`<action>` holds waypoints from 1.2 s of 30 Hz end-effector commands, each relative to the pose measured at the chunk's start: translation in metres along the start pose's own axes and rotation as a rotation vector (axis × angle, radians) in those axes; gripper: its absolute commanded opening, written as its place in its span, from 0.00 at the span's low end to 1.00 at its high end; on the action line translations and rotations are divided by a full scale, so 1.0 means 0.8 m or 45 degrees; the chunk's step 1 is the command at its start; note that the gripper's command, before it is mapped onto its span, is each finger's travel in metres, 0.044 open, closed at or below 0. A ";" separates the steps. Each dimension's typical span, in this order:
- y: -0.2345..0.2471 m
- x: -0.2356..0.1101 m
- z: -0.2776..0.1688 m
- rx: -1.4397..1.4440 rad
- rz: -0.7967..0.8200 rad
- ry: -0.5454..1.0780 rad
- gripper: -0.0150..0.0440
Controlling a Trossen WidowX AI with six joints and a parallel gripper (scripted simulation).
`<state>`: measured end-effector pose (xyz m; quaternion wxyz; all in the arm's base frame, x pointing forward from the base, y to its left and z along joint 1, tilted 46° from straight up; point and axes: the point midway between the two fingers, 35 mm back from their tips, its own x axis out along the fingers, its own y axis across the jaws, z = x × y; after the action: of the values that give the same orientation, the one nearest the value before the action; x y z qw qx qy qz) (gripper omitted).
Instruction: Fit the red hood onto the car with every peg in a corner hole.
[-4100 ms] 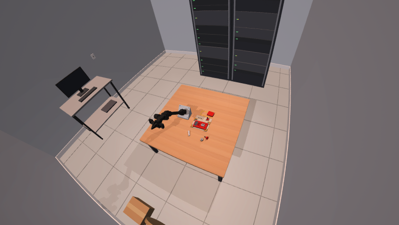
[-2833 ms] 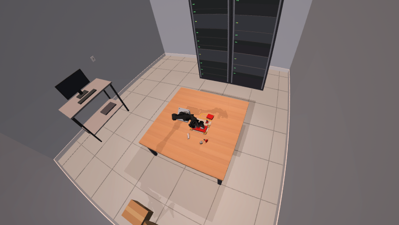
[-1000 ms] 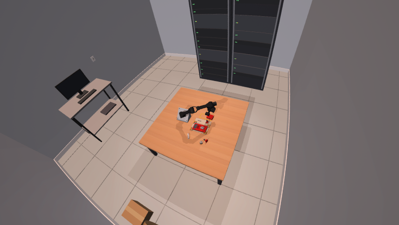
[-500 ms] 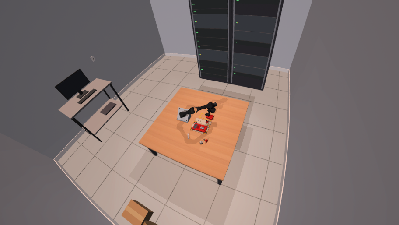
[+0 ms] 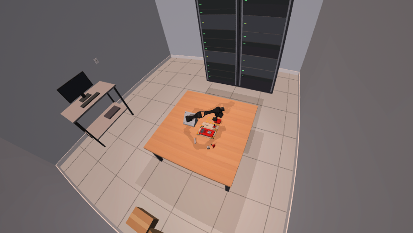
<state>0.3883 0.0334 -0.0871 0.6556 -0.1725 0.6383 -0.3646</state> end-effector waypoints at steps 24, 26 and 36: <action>-0.002 0.029 -0.005 -0.010 -0.011 0.002 1.00; -0.002 0.030 -0.005 -0.010 -0.011 0.002 1.00; -0.002 0.036 -0.005 -0.010 -0.011 0.002 1.00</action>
<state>0.3829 0.0147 -0.1054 0.6544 -0.1736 0.6387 -0.3656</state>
